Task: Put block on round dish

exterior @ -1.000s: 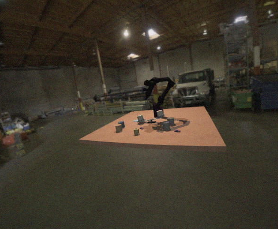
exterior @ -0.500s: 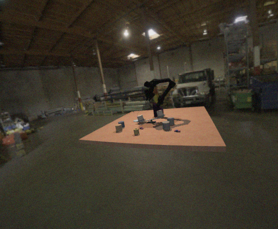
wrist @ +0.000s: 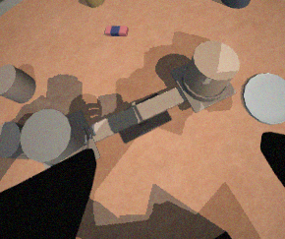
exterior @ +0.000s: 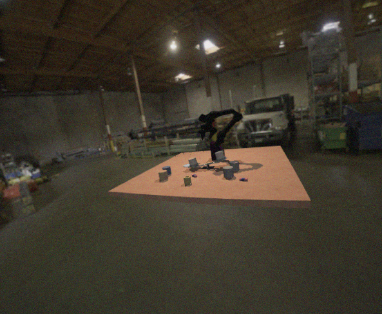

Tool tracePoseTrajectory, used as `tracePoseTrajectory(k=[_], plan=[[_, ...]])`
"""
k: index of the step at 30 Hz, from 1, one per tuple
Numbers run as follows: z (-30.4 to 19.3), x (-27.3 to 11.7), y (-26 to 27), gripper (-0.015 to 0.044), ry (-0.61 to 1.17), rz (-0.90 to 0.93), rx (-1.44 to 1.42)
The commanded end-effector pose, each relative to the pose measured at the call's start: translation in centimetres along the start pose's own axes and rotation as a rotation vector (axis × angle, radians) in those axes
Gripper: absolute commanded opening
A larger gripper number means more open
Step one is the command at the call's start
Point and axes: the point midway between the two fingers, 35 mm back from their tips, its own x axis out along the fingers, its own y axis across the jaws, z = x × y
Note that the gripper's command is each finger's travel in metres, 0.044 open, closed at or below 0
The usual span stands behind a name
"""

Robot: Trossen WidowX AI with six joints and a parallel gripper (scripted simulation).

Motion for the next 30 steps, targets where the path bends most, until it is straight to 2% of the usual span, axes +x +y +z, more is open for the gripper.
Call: tracePoseTrajectory(k=[1, 11, 20, 30], plan=[[-0.5, 0.1, 0.4, 0.044, -0.053, 0.069, -0.115], [-1.4, 0.0, 1.2, 0.044, -0.189, 0.175, -0.34], [-1.0, 0.1, 1.1, 0.044, -0.174, 0.168, -0.376], [1.6, 1.5, -0.2, 0.044, -0.057, 0.141, -0.647]])
